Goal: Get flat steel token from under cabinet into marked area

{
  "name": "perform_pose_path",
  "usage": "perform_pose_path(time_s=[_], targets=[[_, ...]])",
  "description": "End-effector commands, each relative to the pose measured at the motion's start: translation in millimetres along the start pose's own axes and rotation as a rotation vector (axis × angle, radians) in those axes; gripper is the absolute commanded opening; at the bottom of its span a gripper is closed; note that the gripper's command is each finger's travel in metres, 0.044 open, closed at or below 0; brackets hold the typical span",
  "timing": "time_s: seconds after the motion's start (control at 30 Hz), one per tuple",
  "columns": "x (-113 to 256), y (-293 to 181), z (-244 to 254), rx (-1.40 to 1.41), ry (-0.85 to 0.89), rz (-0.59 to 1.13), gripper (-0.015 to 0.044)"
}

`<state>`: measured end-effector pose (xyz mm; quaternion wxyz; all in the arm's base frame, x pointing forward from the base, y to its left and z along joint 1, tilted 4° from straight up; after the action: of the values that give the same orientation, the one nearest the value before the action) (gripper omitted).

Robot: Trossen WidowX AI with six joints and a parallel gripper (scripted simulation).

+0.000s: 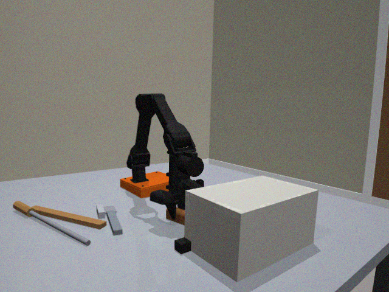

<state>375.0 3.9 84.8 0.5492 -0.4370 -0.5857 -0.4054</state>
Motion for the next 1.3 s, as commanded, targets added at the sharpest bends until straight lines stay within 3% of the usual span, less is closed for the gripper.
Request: perform_pose_path(time_s=[0.0,1.27], targets=[[-0.8,-6.2,-0.4,0.003,0.001,0.002,0.0000],[-1.5,-46.6,-5.0,0.003,0.000,0.005,0.0000]])
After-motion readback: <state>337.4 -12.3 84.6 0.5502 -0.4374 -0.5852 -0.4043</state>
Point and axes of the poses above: the point midway between the two fingers, 35 mm back from their tips, its own x axis back along the fingers, its own z axis across the jaws, y = z × x, the point moved 8 cm from there along x, back along the fingers, and after that the axes turned 4 degrees about -x, right-handed, at the moved point
